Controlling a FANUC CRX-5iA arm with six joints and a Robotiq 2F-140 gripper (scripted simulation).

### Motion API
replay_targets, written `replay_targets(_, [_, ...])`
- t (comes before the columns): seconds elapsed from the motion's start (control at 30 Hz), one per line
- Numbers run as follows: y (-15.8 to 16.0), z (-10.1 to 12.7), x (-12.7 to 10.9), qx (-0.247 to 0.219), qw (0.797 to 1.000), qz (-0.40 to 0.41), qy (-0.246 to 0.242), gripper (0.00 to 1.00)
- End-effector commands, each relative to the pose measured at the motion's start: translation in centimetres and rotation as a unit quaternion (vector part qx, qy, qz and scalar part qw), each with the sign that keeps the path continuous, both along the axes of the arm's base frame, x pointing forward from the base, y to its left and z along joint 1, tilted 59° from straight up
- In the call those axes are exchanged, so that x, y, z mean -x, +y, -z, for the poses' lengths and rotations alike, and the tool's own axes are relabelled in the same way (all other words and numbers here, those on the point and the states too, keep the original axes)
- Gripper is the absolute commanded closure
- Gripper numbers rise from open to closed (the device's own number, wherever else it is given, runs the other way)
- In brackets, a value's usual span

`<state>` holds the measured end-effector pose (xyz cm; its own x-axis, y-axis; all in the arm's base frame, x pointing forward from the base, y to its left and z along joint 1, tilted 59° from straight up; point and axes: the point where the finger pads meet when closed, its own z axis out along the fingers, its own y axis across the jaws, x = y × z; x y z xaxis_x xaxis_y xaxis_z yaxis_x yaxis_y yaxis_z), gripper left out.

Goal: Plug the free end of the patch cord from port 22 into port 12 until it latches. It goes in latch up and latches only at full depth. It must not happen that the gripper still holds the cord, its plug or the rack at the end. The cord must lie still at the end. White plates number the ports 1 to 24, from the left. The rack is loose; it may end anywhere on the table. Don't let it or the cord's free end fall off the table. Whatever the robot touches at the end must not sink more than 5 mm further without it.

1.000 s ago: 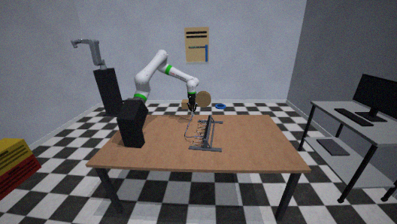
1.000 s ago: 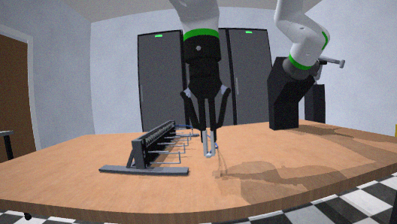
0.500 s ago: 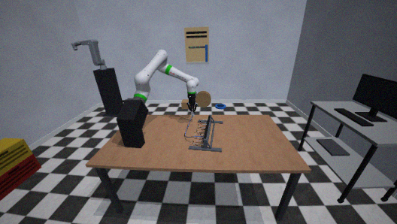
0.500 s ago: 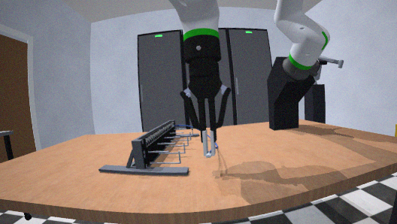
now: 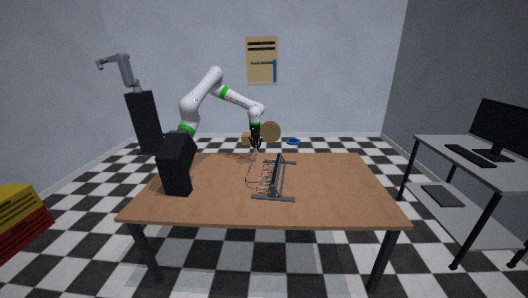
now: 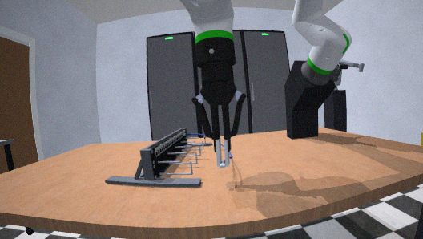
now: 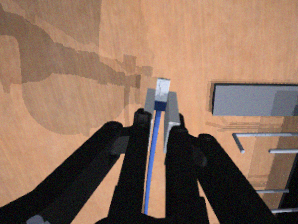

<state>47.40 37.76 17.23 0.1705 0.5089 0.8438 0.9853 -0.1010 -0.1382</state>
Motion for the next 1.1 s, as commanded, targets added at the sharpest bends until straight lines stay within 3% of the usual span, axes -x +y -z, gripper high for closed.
replay_targets(0.0, [0.0, 0.0, 0.0, 0.0, 1.0, 0.0, 0.0, 1.0])
replay_targets(0.6, [-0.3, 0.3, -0.2, 0.0, 1.0, 0.005, 0.009, 1.0])
replay_targets(1.07, [-2.7, 3.1, -1.5, -0.002, 0.994, 0.057, 0.095, 1.0])
